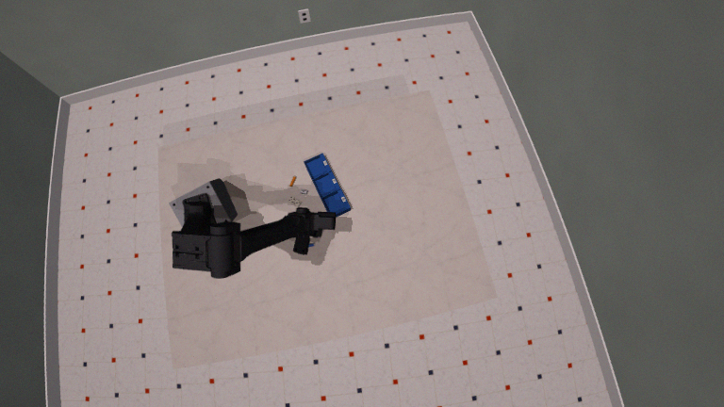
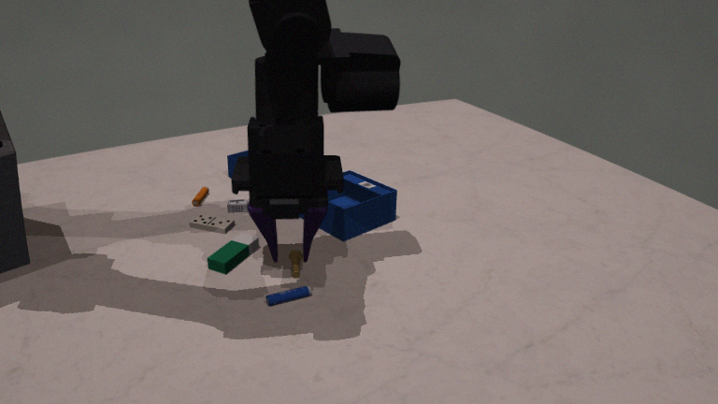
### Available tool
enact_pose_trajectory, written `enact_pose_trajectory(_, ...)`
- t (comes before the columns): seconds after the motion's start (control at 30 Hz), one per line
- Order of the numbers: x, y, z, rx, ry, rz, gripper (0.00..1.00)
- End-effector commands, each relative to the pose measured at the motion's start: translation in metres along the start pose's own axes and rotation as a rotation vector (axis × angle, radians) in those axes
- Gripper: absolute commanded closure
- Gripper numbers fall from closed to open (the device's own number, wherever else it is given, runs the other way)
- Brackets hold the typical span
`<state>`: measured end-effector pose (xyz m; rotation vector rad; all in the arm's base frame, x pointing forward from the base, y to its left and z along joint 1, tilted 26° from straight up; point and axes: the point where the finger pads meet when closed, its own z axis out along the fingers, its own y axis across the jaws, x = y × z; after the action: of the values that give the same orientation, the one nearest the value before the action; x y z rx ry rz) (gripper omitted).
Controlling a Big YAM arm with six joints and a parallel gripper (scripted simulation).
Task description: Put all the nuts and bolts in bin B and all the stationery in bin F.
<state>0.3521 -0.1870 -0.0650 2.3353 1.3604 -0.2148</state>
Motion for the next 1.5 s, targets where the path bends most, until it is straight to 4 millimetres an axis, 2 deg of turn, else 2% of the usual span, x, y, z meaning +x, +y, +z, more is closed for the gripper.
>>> enact_pose_trajectory(0.0, 0.003, 0.014, 0.001, -0.024, 0.006, -0.006, 0.72)
enact_pose_trajectory(0.07, 0.005, 0.017, -0.004, -0.029, 0.008, -0.013, 0.72)
enact_pose_trajectory(0.27, 0.0, 0.018, 0.003, -0.022, 0.004, -0.002, 0.72)
enact_pose_trajectory(0.5, -0.002, 0.008, 0.014, -0.01, 0.002, -0.003, 0.72)
enact_pose_trajectory(0.7, 0.004, 0.0, 0.015, -0.006, 0.004, -0.015, 0.72)
enact_pose_trajectory(1.13, 0.007, 0.001, 0.014, -0.009, 0.006, -0.015, 0.72)
enact_pose_trajectory(1.17, 0.007, 0.0, 0.014, -0.009, 0.006, -0.015, 0.91)
enact_pose_trajectory(1.47, 0.008, -0.003, 0.015, -0.005, 0.005, -0.015, 0.91)
